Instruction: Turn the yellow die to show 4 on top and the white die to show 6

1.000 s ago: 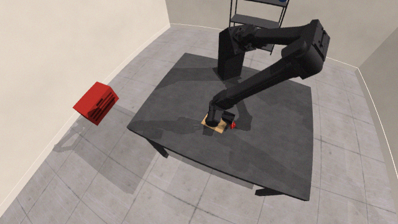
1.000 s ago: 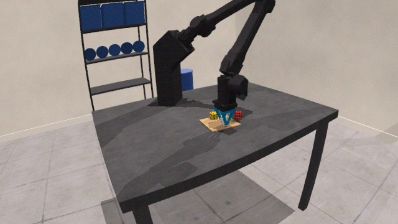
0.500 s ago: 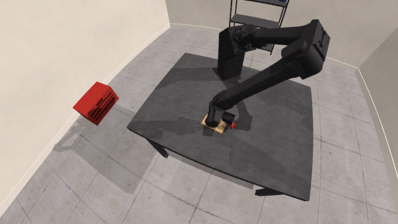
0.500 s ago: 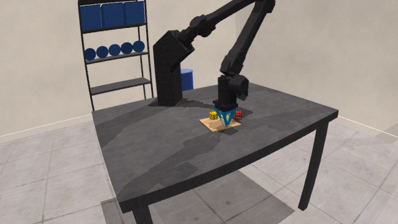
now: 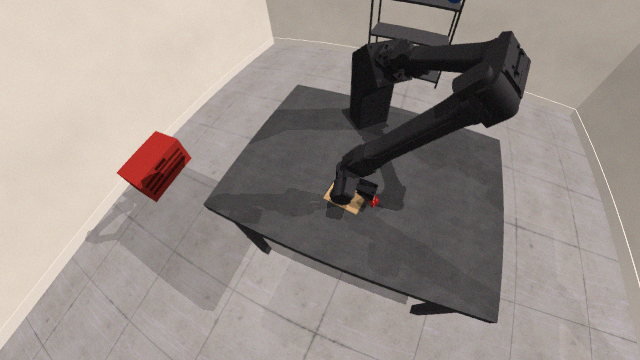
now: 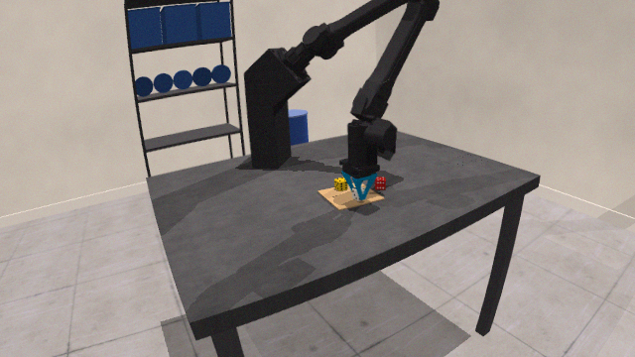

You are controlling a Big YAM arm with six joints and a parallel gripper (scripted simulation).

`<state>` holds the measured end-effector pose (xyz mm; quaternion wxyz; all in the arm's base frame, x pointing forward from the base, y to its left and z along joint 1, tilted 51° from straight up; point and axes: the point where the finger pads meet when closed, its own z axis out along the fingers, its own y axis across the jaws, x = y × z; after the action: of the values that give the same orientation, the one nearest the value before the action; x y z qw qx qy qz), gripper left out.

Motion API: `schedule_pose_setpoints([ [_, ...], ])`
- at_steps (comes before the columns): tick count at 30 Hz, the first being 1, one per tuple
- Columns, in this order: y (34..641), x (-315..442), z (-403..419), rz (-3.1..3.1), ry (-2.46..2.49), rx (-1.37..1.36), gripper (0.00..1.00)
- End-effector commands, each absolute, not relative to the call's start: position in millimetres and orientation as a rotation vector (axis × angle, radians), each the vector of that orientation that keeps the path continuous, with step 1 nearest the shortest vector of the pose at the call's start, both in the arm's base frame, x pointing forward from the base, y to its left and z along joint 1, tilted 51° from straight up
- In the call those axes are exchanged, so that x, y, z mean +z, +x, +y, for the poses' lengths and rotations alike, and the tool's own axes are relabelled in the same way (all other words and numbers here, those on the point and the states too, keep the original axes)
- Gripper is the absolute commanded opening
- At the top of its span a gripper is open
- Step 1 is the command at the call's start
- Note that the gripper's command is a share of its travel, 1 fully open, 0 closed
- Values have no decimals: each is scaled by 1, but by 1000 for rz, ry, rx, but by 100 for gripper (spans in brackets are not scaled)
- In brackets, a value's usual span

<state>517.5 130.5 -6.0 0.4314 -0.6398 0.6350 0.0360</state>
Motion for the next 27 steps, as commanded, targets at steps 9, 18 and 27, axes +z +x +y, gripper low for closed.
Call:
schedule_pose_setpoints([
  [9,519,-6,123,1591,-1592,85,25],
  [18,518,-11,119,1601,-1586,86,25],
  [27,517,-13,117,1603,-1583,84,25],
])
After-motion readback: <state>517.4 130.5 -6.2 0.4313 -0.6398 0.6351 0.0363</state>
